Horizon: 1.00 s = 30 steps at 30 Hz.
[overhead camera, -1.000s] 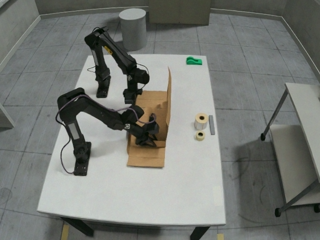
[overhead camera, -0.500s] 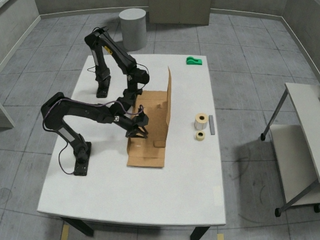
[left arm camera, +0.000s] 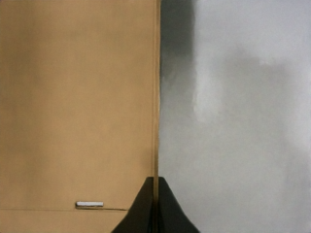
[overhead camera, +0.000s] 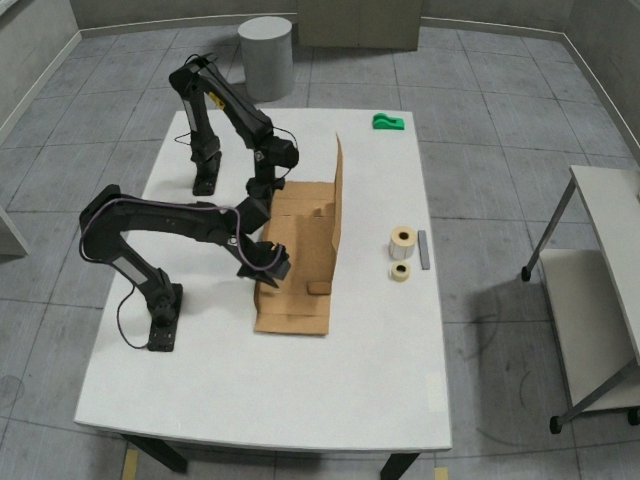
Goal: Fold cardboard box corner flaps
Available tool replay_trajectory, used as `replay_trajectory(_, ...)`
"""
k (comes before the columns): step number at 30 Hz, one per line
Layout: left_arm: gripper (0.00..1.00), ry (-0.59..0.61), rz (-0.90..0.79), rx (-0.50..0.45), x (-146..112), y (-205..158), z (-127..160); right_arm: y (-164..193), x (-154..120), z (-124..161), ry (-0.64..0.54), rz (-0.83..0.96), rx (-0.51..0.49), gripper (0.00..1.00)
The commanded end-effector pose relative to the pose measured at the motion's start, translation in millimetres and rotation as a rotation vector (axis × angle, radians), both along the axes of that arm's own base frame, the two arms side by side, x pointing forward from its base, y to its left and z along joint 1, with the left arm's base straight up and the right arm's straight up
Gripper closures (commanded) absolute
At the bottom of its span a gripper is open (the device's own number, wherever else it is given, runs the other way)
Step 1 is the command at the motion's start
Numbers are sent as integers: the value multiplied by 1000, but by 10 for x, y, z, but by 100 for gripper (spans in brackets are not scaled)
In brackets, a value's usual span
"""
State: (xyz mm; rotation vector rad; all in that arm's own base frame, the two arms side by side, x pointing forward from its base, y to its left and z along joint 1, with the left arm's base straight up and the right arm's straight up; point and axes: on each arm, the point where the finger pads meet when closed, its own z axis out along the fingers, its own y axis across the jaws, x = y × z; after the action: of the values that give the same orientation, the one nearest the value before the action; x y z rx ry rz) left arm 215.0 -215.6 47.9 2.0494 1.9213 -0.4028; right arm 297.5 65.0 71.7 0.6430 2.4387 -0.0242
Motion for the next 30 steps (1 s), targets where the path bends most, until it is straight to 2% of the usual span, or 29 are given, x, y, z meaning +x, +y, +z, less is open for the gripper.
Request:
replay_trajectory(1,97,-17,-6,-30,20,-45,86,8,-87,24,119,-192,158,73)
replay_trajectory(13,97,-17,-6,-30,20,-45,86,-109,-358,168,320,-725,456,73)
replay_trajectory(15,97,-17,-6,-30,20,-45,86,-109,-358,168,320,-725,456,73)
replay_trajectory(19,97,-17,-6,-30,20,-45,86,-148,-456,225,376,-913,521,73)
replay_trajectory(23,97,-17,-6,-30,20,-45,86,-236,-527,201,396,-1055,524,73)
replay_trajectory(30,97,-17,-6,-30,20,-45,86,-285,-587,59,410,-1072,503,73)
